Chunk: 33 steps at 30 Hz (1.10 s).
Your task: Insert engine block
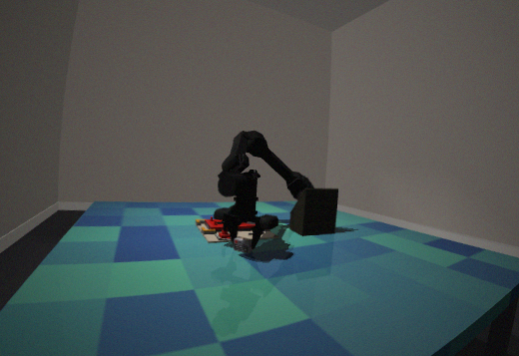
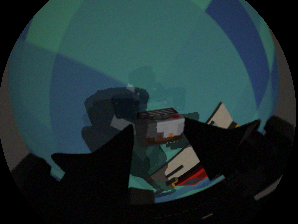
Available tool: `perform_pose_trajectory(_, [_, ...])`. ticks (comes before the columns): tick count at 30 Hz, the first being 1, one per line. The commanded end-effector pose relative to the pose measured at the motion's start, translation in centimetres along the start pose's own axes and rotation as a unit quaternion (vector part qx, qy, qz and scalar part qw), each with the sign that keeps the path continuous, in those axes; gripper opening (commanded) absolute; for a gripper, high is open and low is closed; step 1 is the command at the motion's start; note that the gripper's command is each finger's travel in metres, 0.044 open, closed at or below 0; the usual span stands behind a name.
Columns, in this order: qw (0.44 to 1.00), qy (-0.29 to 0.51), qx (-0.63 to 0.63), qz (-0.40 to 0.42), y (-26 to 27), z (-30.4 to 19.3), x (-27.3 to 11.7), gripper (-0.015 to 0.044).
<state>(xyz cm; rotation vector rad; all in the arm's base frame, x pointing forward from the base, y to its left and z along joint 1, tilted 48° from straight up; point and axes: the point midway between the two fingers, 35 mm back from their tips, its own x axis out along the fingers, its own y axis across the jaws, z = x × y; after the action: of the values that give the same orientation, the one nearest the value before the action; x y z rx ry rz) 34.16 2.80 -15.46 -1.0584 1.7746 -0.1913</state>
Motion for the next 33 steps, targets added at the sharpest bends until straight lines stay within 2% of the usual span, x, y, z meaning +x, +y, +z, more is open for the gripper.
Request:
perform_pose_trajectory(1, [1.000,0.000,-0.003,-0.002,0.0,0.0,0.1,0.0223])
perform_pose_trajectory(7, [1.000,0.000,-0.003,-0.002,0.0,0.0,0.1,0.0183])
perform_pose_trajectory(14, [1.000,-0.001,-0.003,-0.002,-0.1,0.3,-1.3,0.0000])
perform_pose_trajectory(33, [1.000,-0.003,-0.004,0.000,-0.1,0.7,-7.2,0.0000])
